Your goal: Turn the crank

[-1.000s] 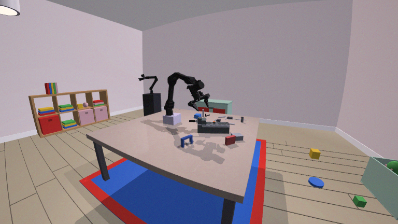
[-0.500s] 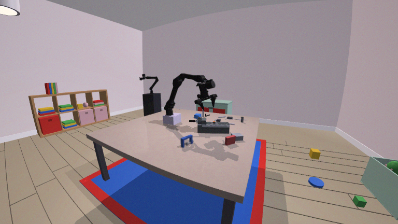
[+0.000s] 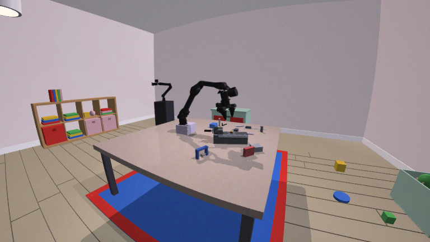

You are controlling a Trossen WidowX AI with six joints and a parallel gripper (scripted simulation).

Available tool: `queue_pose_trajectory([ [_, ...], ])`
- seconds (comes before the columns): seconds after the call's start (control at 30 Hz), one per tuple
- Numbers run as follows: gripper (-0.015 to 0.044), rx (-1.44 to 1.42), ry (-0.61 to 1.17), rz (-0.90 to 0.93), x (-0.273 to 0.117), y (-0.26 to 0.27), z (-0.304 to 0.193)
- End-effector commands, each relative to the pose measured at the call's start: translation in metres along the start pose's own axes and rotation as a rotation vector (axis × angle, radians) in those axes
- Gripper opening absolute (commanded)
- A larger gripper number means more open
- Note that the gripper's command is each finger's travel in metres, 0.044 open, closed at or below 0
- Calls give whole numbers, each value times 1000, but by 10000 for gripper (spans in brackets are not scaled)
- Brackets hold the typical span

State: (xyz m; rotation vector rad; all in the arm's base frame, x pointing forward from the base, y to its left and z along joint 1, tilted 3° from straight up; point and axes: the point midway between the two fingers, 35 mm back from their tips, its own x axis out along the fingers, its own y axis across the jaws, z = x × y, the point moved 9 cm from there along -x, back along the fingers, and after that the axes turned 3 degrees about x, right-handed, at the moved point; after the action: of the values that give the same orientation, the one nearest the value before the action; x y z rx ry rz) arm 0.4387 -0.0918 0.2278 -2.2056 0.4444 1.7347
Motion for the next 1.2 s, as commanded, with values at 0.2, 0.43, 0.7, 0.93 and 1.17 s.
queue_pose_trajectory([
  [0.2,440,-8,-20,12,19,3,6],
  [0.43,440,-8,-20,12,19,3,6],
  [0.7,440,1,-20,10,19,4,6],
  [0.93,440,349,-1,-61,12,32,13],
  [1.17,440,729,2,-145,5,62,24],
])
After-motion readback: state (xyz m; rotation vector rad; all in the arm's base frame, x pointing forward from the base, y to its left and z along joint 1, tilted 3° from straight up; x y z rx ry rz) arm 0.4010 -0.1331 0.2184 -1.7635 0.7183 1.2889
